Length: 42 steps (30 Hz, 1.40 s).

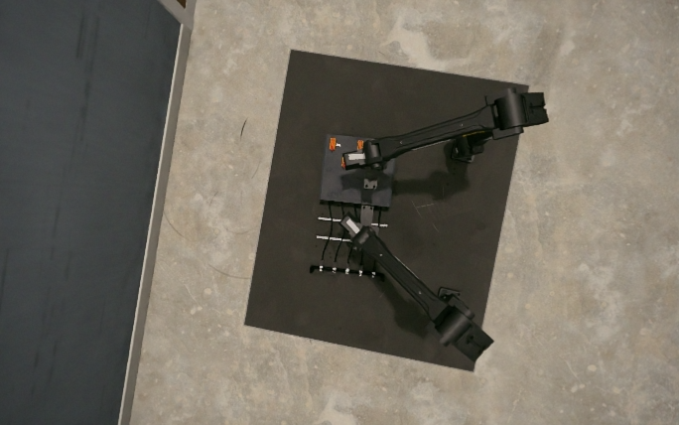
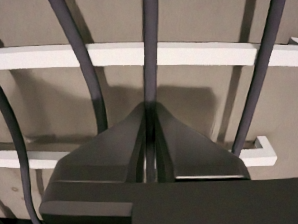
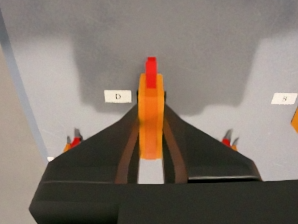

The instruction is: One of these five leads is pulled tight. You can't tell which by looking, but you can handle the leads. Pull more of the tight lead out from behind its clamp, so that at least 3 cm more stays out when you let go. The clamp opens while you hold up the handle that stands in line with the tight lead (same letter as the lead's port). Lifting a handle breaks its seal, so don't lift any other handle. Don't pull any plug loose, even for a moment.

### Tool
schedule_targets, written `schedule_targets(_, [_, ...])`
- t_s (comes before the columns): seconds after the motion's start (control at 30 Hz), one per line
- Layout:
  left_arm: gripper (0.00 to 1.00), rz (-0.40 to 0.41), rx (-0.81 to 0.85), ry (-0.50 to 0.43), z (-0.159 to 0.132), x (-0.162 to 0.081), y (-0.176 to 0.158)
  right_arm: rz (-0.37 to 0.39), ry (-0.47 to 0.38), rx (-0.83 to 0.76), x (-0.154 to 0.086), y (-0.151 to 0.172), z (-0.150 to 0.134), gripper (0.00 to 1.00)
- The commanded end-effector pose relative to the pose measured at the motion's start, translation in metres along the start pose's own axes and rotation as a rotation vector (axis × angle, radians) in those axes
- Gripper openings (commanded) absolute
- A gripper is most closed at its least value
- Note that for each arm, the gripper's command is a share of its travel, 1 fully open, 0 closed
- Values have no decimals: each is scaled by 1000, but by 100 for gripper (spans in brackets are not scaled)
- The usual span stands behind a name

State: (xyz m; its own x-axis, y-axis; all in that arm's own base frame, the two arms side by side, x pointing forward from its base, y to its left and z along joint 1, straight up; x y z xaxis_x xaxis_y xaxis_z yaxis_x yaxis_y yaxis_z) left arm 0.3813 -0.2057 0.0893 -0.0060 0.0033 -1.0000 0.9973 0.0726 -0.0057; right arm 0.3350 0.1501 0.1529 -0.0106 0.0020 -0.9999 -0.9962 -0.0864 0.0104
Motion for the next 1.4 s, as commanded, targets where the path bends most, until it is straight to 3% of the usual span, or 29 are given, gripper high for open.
schedule_targets(0.0, [0, 14, 3, -9, 2, -4, 3, -49, -7, 2, -78, -14, 3, 5])
schedule_targets(0.43, [0, 14, 3, -9, 2, -4, 3, -35, -2, 2, -78, -13, 3, 5])
schedule_targets(0.5, [0, 63, 3, -40, 9, -21, 13, -19, 0, 3, -69, -7, 1, 5])
schedule_targets(0.83, [0, 34, 3, -22, 7, -27, 10, -19, 0, 3, -69, -7, 1, 5])
schedule_targets(0.93, [0, 58, 3, -37, 8, -38, 11, -19, 0, 3, -69, -7, 1, 5])
schedule_targets(1.37, [0, 30, 3, -19, 6, -34, 8, -19, 0, 3, -69, -7, 1, 5])
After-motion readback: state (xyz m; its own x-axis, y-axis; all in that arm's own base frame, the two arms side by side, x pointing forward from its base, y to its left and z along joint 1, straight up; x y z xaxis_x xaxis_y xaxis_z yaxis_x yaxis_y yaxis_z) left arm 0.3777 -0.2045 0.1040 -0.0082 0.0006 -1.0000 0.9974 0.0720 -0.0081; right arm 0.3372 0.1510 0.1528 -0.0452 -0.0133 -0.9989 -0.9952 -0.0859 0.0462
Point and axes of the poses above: on each arm, the point where the finger pads meet when closed, its own x axis out along the fingers, its own y axis across the jaws, z = x × y, the point moved 7 cm from there along -x, back along the fingers, and after that the axes turned 2 degrees about x, right-handed, at the moved point
